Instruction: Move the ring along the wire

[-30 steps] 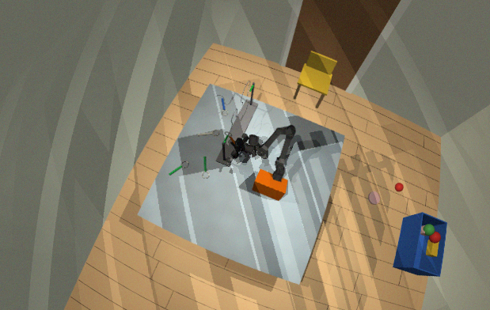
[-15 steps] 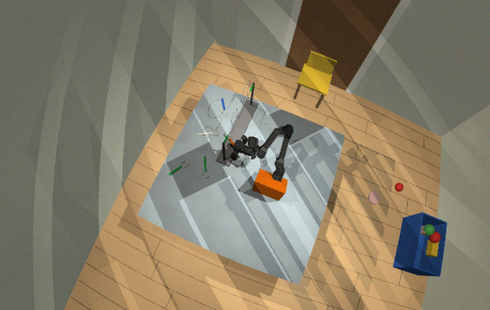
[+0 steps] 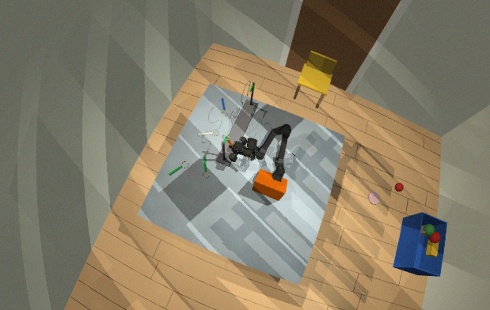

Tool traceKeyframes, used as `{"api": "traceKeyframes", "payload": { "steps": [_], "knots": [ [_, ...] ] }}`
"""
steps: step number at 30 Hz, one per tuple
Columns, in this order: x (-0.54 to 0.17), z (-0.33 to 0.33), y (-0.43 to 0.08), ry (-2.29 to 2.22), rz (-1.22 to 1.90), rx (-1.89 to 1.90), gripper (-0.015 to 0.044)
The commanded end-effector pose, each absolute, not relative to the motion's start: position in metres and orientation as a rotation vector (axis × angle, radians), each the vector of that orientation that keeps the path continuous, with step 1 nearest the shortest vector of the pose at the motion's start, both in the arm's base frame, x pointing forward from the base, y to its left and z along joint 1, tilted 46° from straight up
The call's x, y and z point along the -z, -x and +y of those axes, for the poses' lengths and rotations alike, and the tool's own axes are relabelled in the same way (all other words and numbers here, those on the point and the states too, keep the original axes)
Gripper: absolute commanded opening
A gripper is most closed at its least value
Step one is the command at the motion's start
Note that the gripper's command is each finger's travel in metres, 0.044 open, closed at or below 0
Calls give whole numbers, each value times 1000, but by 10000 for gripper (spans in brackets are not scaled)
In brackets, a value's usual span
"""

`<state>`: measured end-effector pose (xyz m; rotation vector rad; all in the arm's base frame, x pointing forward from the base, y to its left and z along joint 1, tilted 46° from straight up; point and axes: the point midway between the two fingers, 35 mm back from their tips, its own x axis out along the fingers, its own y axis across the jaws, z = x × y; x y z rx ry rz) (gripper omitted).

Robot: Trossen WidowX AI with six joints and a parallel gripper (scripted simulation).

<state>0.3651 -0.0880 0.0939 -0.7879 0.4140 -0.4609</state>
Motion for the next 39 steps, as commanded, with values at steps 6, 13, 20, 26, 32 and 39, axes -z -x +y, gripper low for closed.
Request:
{"api": "traceKeyframes", "payload": {
  "steps": [6,13,20,26,32,39],
  "knots": [
    [-84,-97,-363,784,413,462,-150],
    [-83,-98,-363,784,413,462,-150],
    [-83,-98,-363,784,413,462,-150],
    [-83,-98,-363,784,413,462,-150],
    [-83,-99,-363,779,412,467,-71],
    [-83,-99,-363,779,412,467,113]
  ]
}}
